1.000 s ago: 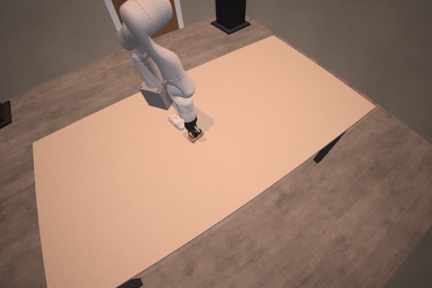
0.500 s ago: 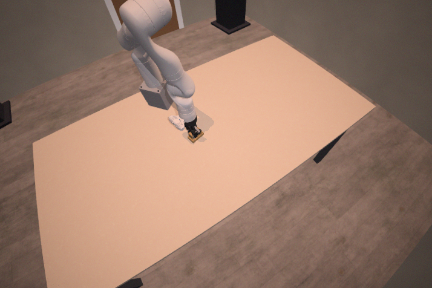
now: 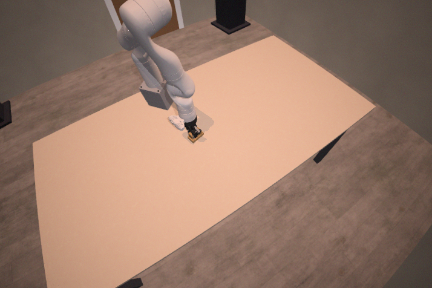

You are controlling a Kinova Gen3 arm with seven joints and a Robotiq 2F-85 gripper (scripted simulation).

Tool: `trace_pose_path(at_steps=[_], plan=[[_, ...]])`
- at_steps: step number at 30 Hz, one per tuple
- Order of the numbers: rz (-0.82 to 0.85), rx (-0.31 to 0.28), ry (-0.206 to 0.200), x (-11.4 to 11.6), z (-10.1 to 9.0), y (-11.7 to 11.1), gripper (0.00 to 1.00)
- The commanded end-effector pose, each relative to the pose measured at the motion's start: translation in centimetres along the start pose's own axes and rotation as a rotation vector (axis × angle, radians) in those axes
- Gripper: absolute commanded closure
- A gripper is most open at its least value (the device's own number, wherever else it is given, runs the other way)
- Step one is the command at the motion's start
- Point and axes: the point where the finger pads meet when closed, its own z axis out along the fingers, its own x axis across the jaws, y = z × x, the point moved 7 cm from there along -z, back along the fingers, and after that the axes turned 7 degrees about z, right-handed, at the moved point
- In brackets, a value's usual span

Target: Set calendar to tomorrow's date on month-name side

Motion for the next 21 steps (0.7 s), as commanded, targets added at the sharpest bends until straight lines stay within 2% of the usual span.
trace_pose_path(at_steps=[1,21], plan=[[0.012,0.004,-0.001,0.07,0.00,-0.06,0.74],[0.013,0.004,-0.003,-0.08,0.34,-0.04,0.74]])
